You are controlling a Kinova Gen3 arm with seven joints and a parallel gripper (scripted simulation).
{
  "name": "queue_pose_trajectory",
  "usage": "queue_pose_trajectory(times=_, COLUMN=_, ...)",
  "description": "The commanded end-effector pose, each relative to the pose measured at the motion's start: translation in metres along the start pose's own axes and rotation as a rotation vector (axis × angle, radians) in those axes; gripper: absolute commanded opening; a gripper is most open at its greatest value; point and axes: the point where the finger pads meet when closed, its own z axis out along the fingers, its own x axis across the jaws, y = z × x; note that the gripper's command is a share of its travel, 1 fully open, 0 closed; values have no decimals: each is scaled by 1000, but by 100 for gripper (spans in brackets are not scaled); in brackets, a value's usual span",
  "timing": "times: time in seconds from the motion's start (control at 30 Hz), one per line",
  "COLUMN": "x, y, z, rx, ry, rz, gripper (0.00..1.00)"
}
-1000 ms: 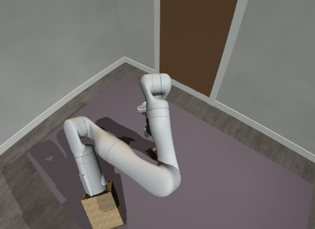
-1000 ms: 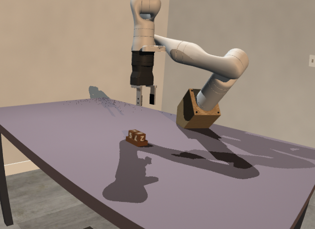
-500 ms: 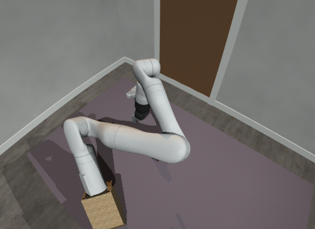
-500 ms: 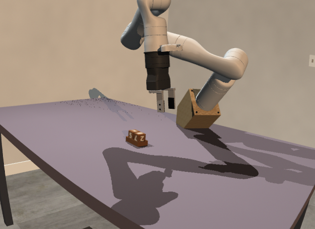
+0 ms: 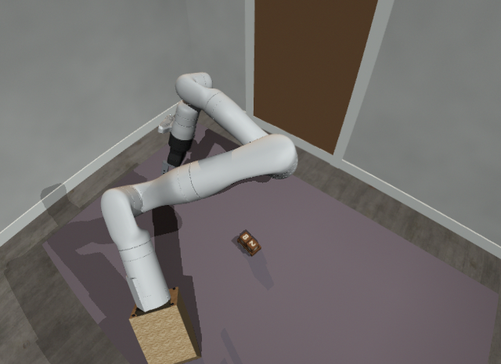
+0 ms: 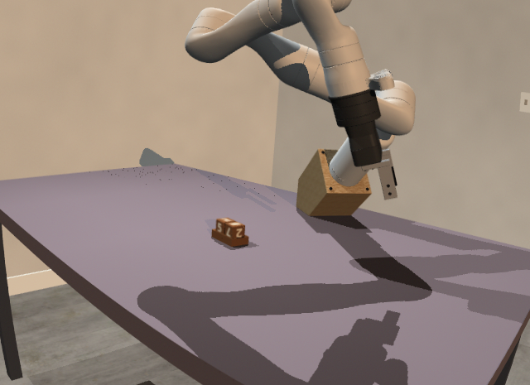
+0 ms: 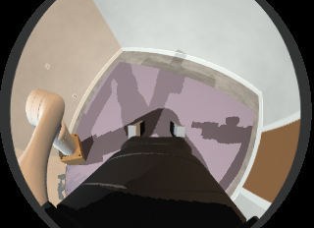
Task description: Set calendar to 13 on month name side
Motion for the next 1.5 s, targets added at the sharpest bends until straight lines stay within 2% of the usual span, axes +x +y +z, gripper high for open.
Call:
queue_pose_trajectory(times=0.0, x=-7, y=-55, z=16, rx=3, ry=-75, rz=-126, gripper=100)
queue_pose_trajectory(times=0.03, x=-14, y=-74, z=18, rx=22, ry=-98, rz=-162, gripper=100)
queue_pose_trajectory(times=0.07, x=-14, y=-74, z=18, rx=22, ry=-98, rz=-162, gripper=100)
queue_pose_trajectory(times=0.17, x=-43, y=-132, z=22, rx=79, ry=-174, rz=-274, gripper=100)
queue_pose_trajectory(times=0.2, x=-43, y=-132, z=22, rx=79, ry=-174, rz=-274, gripper=100)
queue_pose_trajectory(times=0.3, x=-85, y=-185, z=20, rx=137, ry=-259, rz=-392, gripper=100)
queue_pose_trajectory(times=0.33, x=-85, y=-185, z=20, rx=137, ry=-259, rz=-392, gripper=100)
queue_pose_trajectory(times=0.37, x=-102, y=-201, z=18, rx=157, ry=-290, rz=-432, gripper=100)
queue_pose_trajectory(times=0.43, x=-102, y=-201, z=18, rx=157, ry=-290, rz=-432, gripper=100)
queue_pose_trajectory(times=0.57, x=-180, y=-251, z=-2, rx=229, ry=-420, rz=-598, gripper=100)
queue_pose_trajectory(times=0.6, x=-180, y=-251, z=-2, rx=229, ry=-420, rz=-598, gripper=100)
queue_pose_trajectory(times=0.7, x=-246, y=-270, z=-26, rx=276, ry=-525, rz=-727, gripper=100)
queue_pose_trajectory(times=0.73, x=-246, y=-270, z=-26, rx=276, ry=-525, rz=-727, gripper=100)
queue_pose_trajectory(times=0.8, x=-291, y=-272, z=-47, rx=301, ry=-597, rz=-815, gripper=100)
queue_pose_trajectory(times=0.83, x=-313, y=-271, z=-59, rx=311, ry=-633, rz=-860, gripper=100)
queue_pose_trajectory(times=0.87, x=-313, y=-271, z=-59, rx=311, ry=-633, rz=-860, gripper=100)
queue_pose_trajectory(times=0.93, x=-355, y=-260, z=-83, rx=327, ry=-704, rz=-951, gripper=100)
queue_pose_trajectory(times=1.0, x=-355, y=-260, z=-83, rx=327, ry=-704, rz=-951, gripper=100)
queue_pose_trajectory(times=1.07, x=-393, y=-242, z=-109, rx=337, ry=-773, rz=-1043, gripper=100)
queue_pose_trajectory(times=1.2, x=-455, y=-183, z=-159, rx=333, ry=-901, rz=-1230, gripper=100)
queue_pose_trajectory(times=1.23, x=-455, y=-183, z=-159, rx=333, ry=-901, rz=-1230, gripper=100)
queue_pose_trajectory(times=1.33, x=-484, y=-123, z=-193, rx=310, ry=-982, rz=-1373, gripper=100)
queue_pose_trajectory(times=1.4, x=-494, y=-79, z=-212, rx=286, ry=-1026, rz=-1468, gripper=100)
queue_pose_trajectory(times=1.43, x=-494, y=-79, z=-212, rx=286, ry=-1026, rz=-1468, gripper=100)
queue_pose_trajectory(times=1.47, x=-496, y=-56, z=-220, rx=271, ry=-1044, rz=-1515, gripper=100)
